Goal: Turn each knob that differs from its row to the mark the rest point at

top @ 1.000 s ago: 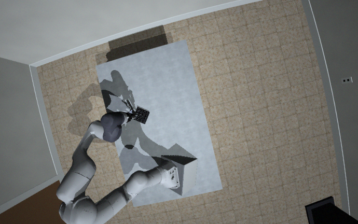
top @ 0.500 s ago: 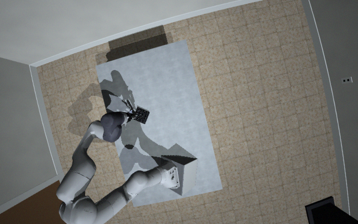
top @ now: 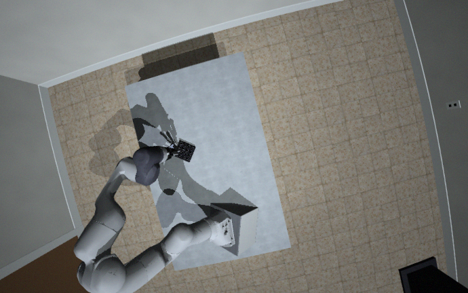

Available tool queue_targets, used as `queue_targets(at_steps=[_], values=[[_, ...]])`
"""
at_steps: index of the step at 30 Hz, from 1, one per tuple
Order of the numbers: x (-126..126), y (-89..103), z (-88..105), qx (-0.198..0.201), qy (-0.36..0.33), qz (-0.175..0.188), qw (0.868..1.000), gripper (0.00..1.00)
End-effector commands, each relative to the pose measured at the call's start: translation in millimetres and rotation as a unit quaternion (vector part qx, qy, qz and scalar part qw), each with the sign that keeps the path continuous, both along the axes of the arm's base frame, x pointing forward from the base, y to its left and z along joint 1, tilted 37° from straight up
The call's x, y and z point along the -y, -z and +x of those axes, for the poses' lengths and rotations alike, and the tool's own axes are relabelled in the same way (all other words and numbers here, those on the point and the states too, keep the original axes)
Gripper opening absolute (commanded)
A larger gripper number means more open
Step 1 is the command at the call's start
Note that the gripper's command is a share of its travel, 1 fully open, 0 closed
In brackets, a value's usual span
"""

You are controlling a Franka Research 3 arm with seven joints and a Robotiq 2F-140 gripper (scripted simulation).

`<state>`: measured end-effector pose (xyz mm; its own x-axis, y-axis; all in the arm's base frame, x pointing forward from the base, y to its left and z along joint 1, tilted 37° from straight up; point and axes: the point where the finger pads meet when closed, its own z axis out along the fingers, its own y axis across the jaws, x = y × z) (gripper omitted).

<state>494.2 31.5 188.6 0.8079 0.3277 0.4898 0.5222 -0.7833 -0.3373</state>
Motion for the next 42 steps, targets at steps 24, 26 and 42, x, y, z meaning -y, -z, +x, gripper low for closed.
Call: queue_targets(at_steps=[24, 26, 42], values=[[-1.4, 5.2, 2.0, 0.004, -0.001, -0.001, 1.000, 0.12], [-1.4, 5.2, 2.0, 0.004, -0.001, -0.001, 1.000, 0.12], [-1.4, 5.2, 2.0, 0.004, -0.001, -0.001, 1.000, 0.12]])
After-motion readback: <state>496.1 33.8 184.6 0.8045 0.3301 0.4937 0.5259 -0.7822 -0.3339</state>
